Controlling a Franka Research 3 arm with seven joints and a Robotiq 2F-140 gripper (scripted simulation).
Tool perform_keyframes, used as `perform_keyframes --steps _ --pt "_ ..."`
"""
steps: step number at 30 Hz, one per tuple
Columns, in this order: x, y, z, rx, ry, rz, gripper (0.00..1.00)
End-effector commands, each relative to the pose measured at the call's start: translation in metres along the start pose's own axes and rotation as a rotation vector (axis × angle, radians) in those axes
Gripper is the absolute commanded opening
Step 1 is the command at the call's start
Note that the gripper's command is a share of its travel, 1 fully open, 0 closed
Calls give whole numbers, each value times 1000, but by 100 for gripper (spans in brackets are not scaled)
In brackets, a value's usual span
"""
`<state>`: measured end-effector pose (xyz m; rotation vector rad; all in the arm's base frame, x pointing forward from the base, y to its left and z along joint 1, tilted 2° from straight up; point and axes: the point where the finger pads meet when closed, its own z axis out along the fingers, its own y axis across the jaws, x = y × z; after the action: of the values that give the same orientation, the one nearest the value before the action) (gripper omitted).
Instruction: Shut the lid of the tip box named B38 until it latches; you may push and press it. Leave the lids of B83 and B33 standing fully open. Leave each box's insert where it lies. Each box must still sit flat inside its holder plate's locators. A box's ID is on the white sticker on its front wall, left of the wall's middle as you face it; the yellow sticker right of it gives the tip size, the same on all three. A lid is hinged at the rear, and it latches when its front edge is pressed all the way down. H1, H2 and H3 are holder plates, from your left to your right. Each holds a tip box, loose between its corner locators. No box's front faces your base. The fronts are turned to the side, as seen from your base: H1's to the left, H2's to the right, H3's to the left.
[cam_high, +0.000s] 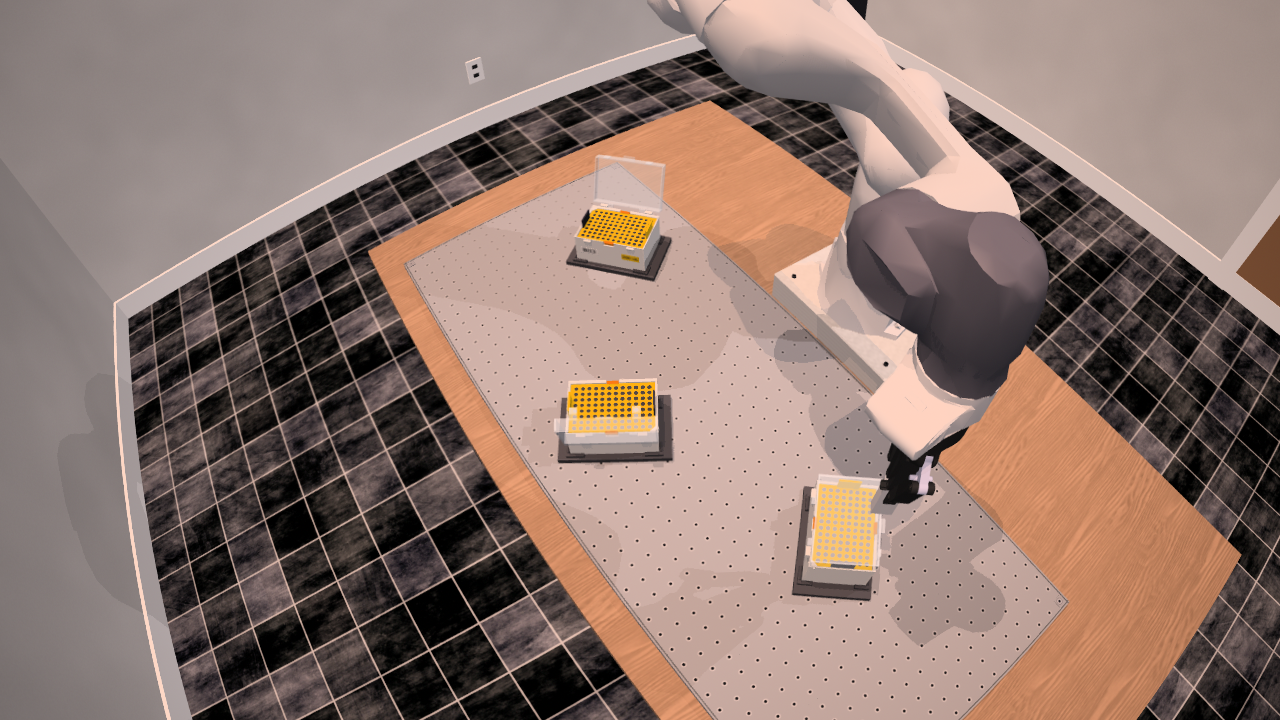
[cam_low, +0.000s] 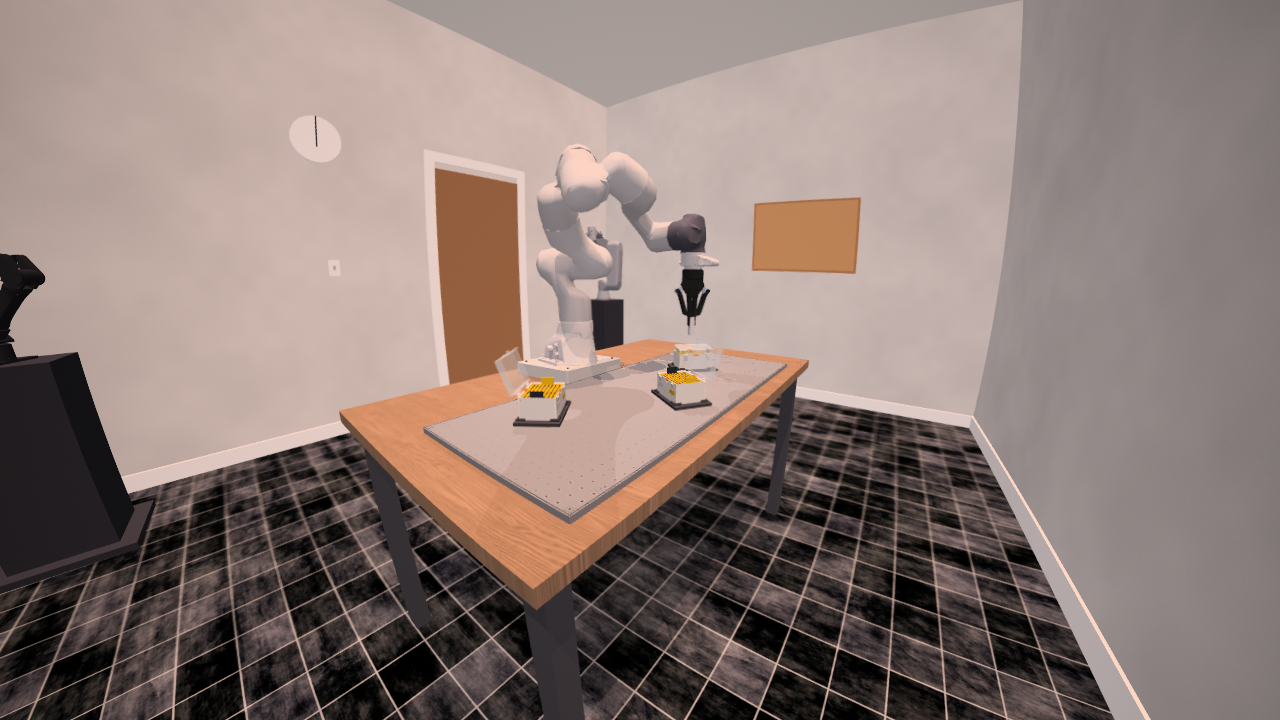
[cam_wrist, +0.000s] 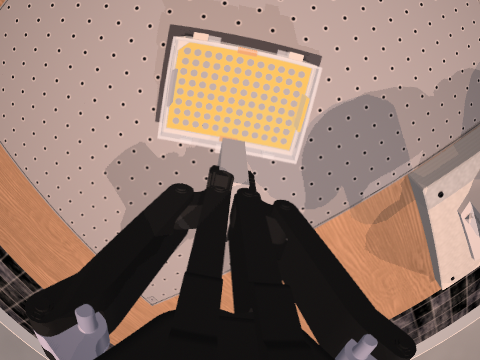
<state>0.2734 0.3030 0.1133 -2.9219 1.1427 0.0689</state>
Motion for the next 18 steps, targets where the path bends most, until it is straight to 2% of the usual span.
perform_keyframes --steps 1,18 --pt "-1 0 5 2 0 6 0" --pt "-1 0 29 2 0 6 0"
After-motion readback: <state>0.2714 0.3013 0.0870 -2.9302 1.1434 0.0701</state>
